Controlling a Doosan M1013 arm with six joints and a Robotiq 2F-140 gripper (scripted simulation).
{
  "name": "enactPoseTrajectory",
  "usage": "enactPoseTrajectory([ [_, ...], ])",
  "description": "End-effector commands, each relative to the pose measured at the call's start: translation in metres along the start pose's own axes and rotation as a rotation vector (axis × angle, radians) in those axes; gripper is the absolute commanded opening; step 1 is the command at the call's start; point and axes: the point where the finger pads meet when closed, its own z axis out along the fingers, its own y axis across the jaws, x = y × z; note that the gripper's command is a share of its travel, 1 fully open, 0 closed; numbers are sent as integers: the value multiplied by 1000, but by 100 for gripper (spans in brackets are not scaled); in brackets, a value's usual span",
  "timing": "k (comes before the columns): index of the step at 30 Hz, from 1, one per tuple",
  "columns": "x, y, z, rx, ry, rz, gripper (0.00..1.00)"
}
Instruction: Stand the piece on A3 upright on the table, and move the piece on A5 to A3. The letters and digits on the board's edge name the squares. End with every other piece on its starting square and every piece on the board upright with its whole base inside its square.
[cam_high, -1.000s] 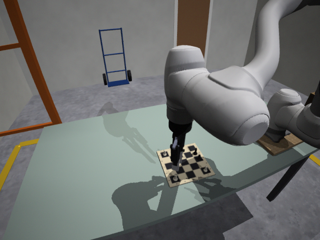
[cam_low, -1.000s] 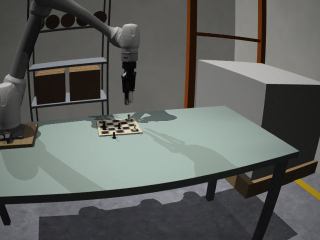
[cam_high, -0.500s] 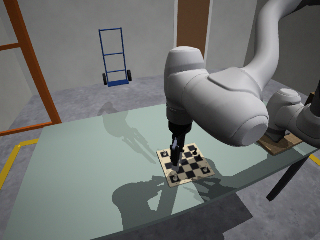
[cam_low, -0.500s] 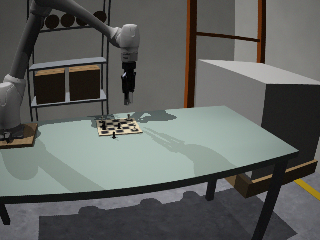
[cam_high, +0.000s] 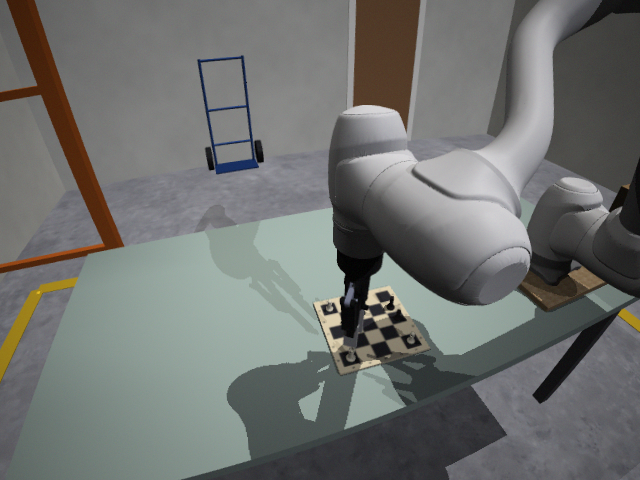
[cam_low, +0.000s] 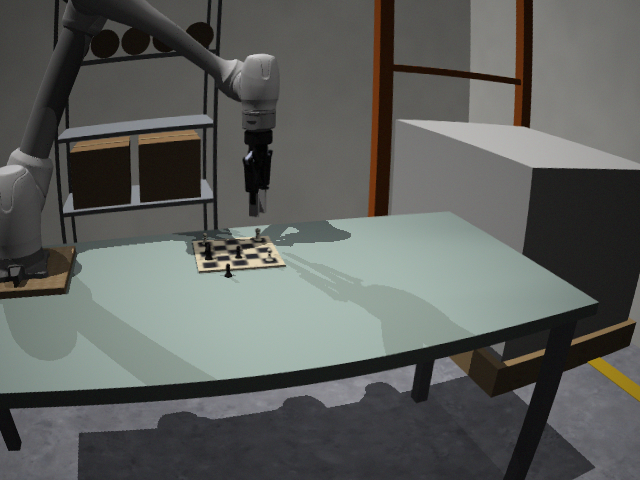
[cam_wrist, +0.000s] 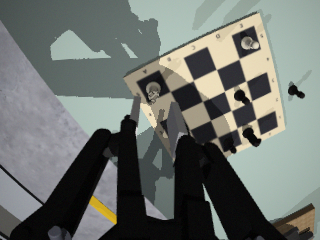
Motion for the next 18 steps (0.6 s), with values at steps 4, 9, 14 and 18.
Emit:
enactPoseTrajectory([
  [4,0,0,10,0,0,0,22],
  [9,0,0,17,0,0,0,22],
  [14,0,0,23,0,0,0,22],
  [18,0,0,26,0,0,0,22],
])
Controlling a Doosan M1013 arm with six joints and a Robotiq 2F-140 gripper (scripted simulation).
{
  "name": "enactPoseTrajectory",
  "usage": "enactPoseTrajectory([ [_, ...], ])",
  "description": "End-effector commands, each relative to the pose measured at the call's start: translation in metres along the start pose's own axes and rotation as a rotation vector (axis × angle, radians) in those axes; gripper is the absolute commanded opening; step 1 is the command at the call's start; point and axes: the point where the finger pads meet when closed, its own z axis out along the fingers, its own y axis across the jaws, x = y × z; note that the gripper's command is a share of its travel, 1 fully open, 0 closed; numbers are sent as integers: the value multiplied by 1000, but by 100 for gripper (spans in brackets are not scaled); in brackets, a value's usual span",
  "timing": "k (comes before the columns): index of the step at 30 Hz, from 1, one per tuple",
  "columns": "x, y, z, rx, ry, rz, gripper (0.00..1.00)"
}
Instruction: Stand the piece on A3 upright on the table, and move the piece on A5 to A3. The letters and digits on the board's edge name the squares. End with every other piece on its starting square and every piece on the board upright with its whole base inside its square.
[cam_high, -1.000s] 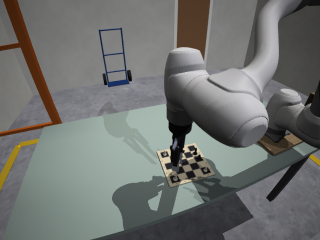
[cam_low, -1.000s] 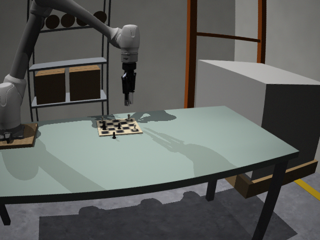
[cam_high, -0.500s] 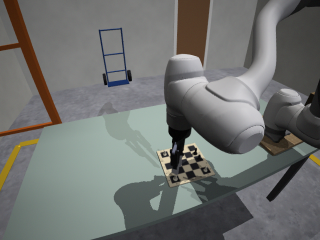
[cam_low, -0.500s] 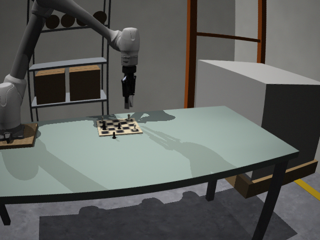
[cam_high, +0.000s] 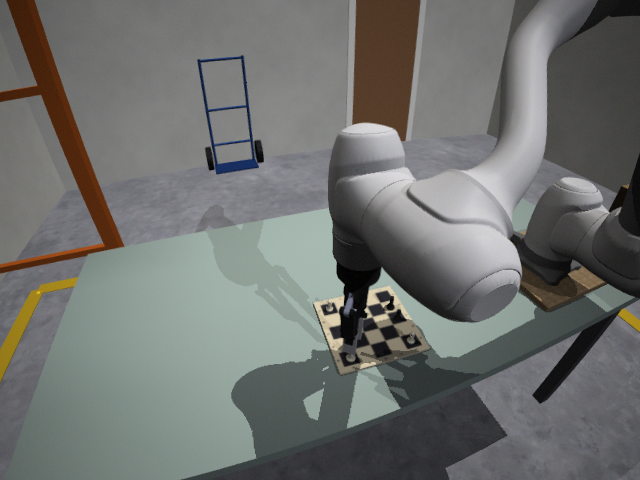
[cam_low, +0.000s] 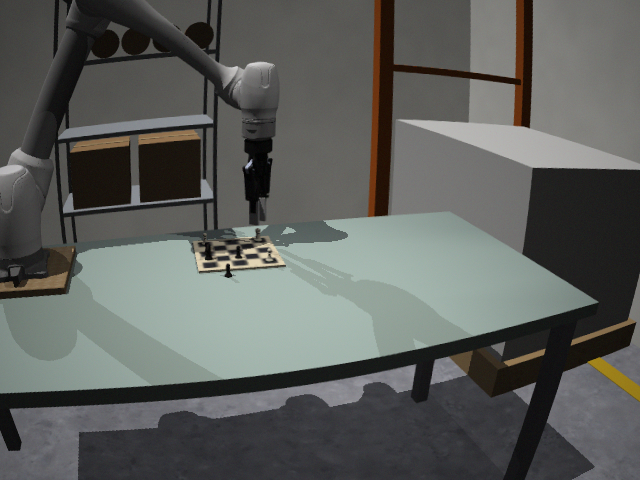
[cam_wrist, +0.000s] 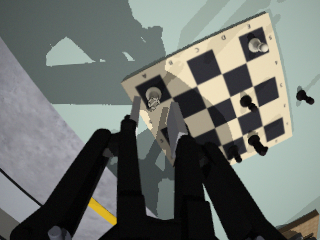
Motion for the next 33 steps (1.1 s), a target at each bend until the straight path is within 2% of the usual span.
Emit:
enactPoseTrajectory([
  [1,0,0,4,0,0,0,22],
  [33,0,0,10,0,0,0,22],
])
